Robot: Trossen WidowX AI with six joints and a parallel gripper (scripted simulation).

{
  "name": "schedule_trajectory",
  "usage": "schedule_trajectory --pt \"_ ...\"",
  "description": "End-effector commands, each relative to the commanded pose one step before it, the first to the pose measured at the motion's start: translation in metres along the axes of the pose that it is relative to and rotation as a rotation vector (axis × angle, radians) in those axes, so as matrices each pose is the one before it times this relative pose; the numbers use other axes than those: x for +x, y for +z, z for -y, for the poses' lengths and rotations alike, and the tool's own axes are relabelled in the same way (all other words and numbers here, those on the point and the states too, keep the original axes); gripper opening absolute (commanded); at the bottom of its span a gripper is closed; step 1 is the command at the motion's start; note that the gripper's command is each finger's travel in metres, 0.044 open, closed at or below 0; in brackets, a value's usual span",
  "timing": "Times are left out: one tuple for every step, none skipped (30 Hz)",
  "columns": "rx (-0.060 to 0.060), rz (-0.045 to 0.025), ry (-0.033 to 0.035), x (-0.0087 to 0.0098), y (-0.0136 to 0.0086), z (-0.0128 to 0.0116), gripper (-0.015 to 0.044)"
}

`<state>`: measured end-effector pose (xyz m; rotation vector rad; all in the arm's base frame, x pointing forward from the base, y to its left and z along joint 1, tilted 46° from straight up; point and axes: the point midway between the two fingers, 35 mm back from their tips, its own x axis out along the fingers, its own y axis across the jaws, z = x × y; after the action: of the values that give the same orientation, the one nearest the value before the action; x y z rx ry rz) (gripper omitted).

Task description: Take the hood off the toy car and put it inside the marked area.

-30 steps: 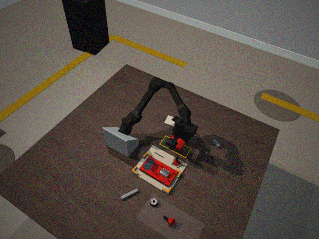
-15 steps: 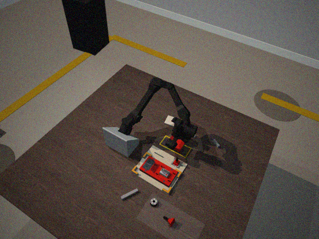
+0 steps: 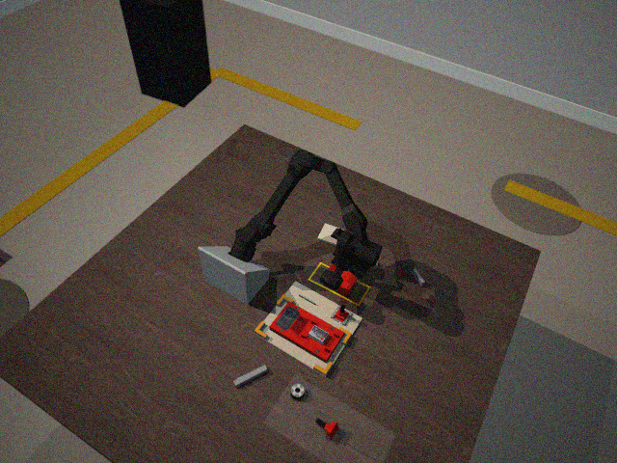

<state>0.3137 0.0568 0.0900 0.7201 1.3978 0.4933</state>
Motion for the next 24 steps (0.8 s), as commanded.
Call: schedule_trajectory --pt "0.0023 0.00186 0.00501 0.00175 0.00024 -0.001 0.0" --pt "0.0 0.0 0.00003 0.00049 0.0 -0.00001 0.0" --pt "0.0 0.0 0.00003 0.00049 0.0 -0.00001 0.0" --pt "0.0 0.0 0.00003 0.00049 0.0 -0.00001 0.0" --pt "0.0 0.0 0.00003 0.00049 0.0 -0.00001 0.0" --pt "0.0 0.0 0.00003 0.00049 0.0 -0.00001 0.0" --pt "0.0 0.0 0.00003 0.00049 -0.00001 -0.00001 0.0" --pt "0.0 0.0 0.00004 0.00049 -0.00001 -0.00001 0.0" --pt "0.0 0.0 0.00004 0.00049 -0.00001 -0.00001 0.0" --pt "0.0 0.0 0.00004 0.00049 -0.00001 -0.00001 0.0" --pt "0.0 0.0 0.00004 0.00049 -0.00001 -0.00001 0.0" --pt "0.0 0.0 0.00004 0.00049 -0.00001 -0.00001 0.0" --pt "0.0 0.0 0.00004 0.00049 -0.00001 -0.00001 0.0" --pt "0.0 0.0 0.00004 0.00049 -0.00001 -0.00001 0.0" --pt "0.0 0.0 0.00005 0.00049 -0.00001 -0.00001 0.0" --pt "0.0 0.0 0.00005 0.00049 -0.00001 -0.00001 0.0" --pt "0.0 0.0 0.00005 0.00049 -0.00001 -0.00001 0.0" --pt "0.0 0.0 0.00005 0.00049 -0.00002 -0.00001 0.0" --pt "0.0 0.0 0.00005 0.00049 -0.00002 -0.00001 0.0" --pt "0.0 0.0 0.00005 0.00049 -0.00002 -0.00001 0.0" --pt "0.0 0.0 0.00005 0.00049 -0.00002 -0.00001 0.0" --pt "0.0 0.0 0.00006 0.00049 -0.00002 -0.00001 0.0" --pt "0.0 0.0 0.00006 0.00049 -0.00002 -0.00001 0.0" --pt "0.0 0.0 0.00005 0.00039 -0.00002 -0.00001 0.0"
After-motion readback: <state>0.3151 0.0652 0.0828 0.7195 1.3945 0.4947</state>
